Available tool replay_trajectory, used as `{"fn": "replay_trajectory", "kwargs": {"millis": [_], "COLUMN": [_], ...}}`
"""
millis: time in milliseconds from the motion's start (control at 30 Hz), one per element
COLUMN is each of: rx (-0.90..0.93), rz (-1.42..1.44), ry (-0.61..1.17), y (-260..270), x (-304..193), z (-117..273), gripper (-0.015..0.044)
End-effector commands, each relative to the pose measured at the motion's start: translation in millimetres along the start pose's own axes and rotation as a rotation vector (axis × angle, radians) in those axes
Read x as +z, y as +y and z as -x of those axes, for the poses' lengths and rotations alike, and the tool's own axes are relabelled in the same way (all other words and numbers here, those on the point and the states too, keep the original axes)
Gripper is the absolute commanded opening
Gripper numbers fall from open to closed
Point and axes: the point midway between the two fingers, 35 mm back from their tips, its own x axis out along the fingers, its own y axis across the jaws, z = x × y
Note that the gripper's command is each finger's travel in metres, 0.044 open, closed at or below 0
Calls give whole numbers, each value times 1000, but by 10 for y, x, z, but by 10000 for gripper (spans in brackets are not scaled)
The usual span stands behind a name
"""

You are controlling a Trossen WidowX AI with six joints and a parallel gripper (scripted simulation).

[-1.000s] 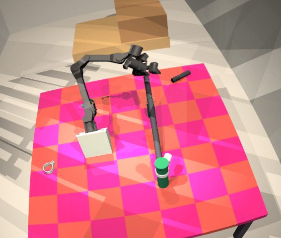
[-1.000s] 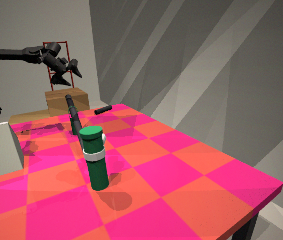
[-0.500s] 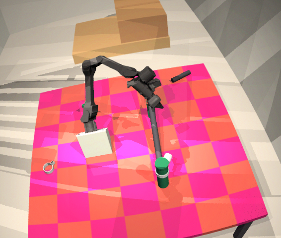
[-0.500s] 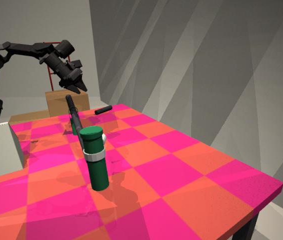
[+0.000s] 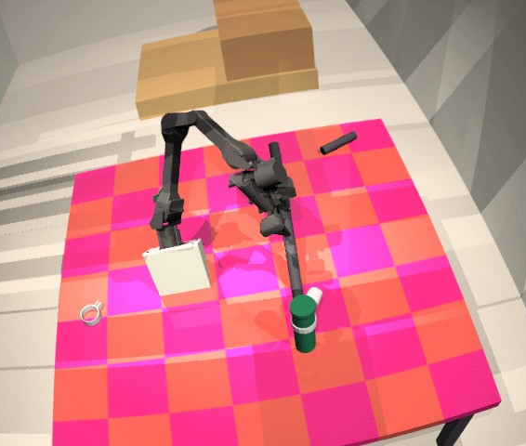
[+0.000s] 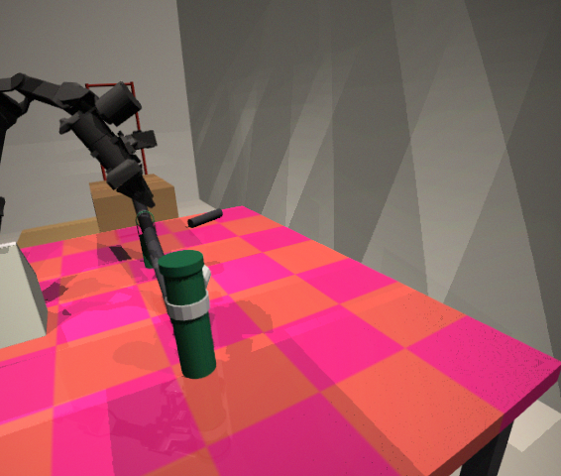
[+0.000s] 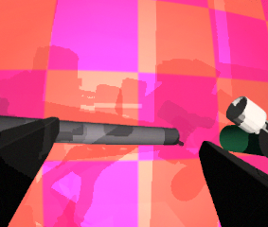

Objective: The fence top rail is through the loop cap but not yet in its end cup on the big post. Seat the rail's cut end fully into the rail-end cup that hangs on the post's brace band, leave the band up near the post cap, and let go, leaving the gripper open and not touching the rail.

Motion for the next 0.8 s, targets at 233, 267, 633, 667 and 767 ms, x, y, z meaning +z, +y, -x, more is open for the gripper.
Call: {"fn": "replay_trajectory", "kwargs": {"millis": [233, 267, 633, 667, 767], "rx": [-73, -83, -125, -125, -125], "rz": [608, 696, 1264, 1264, 1264], "ry": [30, 39, 122, 122, 122], "y": [-725, -828, -1511, -1511, -1511], "x": [187, 204, 235, 235, 235], "z": [-196, -226, -432, -432, -432], "gripper": [440, 440, 440, 440, 440]}}
